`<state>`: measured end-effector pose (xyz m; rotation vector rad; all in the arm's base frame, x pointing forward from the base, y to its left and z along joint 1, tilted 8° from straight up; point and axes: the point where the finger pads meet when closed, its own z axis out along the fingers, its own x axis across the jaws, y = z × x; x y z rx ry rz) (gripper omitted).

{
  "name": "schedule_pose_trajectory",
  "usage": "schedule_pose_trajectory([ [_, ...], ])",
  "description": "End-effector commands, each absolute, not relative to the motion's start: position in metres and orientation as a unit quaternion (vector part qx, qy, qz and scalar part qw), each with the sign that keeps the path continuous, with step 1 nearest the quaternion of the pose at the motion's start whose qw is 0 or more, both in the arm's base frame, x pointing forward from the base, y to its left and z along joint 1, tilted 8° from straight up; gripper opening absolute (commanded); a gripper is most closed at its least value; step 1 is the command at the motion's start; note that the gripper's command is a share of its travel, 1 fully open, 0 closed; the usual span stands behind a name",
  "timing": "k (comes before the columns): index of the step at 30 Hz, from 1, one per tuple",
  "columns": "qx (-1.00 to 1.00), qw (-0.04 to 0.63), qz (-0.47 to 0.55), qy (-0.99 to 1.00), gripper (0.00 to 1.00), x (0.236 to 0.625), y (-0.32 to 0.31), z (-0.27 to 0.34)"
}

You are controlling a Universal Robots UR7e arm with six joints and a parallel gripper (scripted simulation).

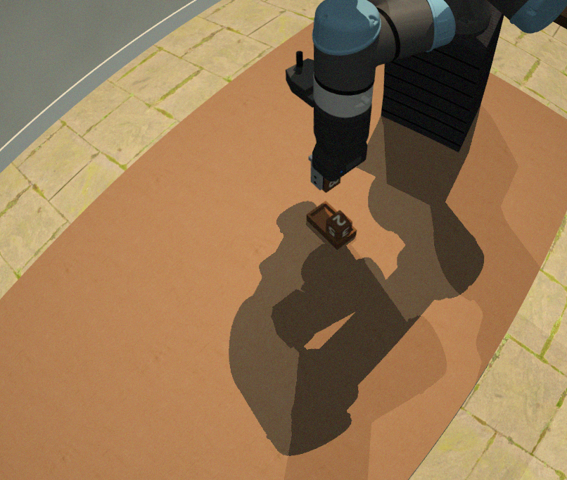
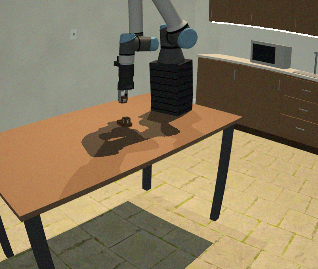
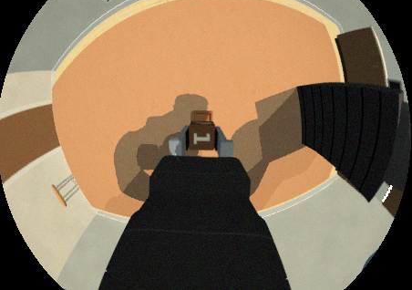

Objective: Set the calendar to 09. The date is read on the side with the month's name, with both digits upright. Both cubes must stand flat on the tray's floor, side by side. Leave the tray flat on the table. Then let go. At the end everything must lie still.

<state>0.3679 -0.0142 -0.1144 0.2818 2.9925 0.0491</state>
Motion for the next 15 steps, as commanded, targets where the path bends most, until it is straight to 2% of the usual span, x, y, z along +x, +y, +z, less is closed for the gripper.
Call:
schedule_pose_trajectory([
  [1, 0.093, 0.068, 0.016, 0.993, 0.60, 0.368, -0.014, -0.114],
  [15, 0.093, 0.068, 0.016, 0.993, 0.60, 0.371, -0.014, -0.135],
])
